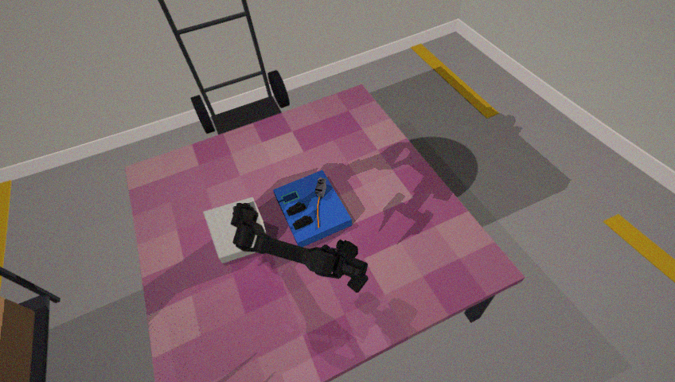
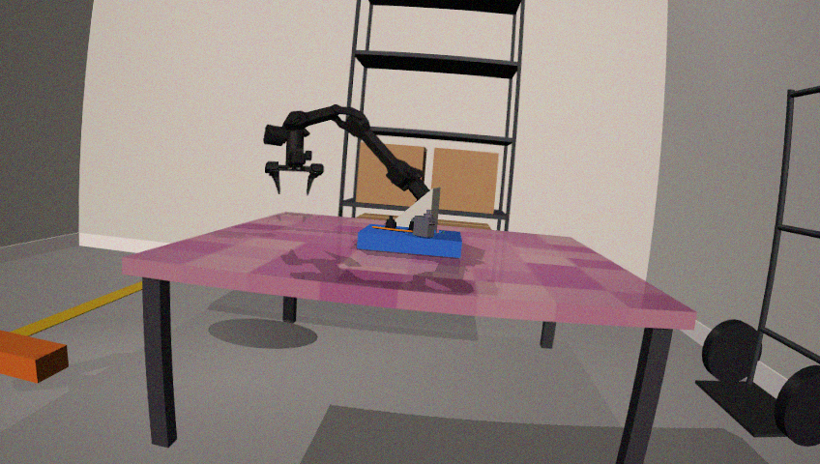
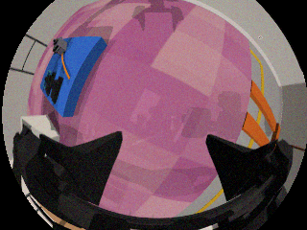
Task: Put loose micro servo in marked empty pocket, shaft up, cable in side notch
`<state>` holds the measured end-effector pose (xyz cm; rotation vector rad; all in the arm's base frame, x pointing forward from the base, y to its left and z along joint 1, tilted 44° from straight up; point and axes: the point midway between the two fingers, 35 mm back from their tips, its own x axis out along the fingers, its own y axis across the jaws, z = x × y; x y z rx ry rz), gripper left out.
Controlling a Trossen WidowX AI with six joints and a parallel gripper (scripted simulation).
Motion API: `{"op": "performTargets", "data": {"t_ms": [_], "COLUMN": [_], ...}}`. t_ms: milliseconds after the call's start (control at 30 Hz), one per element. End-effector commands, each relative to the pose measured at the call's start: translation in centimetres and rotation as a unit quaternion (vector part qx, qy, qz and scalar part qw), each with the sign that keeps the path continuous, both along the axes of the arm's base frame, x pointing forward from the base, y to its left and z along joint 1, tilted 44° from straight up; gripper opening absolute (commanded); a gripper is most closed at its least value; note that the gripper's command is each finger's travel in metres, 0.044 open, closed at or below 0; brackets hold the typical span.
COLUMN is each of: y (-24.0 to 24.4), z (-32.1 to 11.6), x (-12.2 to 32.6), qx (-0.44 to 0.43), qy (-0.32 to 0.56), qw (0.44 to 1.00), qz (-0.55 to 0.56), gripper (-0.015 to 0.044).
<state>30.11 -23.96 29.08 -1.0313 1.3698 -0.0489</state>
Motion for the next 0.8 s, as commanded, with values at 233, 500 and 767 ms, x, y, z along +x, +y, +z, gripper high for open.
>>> {"op": "performTargets", "data": {"t_ms": [233, 500, 767], "y": [11.9, 22.4, 30.8], "z": [-12.7, -21.7, -29.0], "x": [7.1, 7.0, 2.7], "qx": [0.055, 0.02, -0.082], "qy": [0.107, 0.186, 0.228], "qw": [0.991, 0.979, 0.964], "qz": [0.051, 0.077, 0.106], "gripper": [0.044, 0.044, 0.044]}}
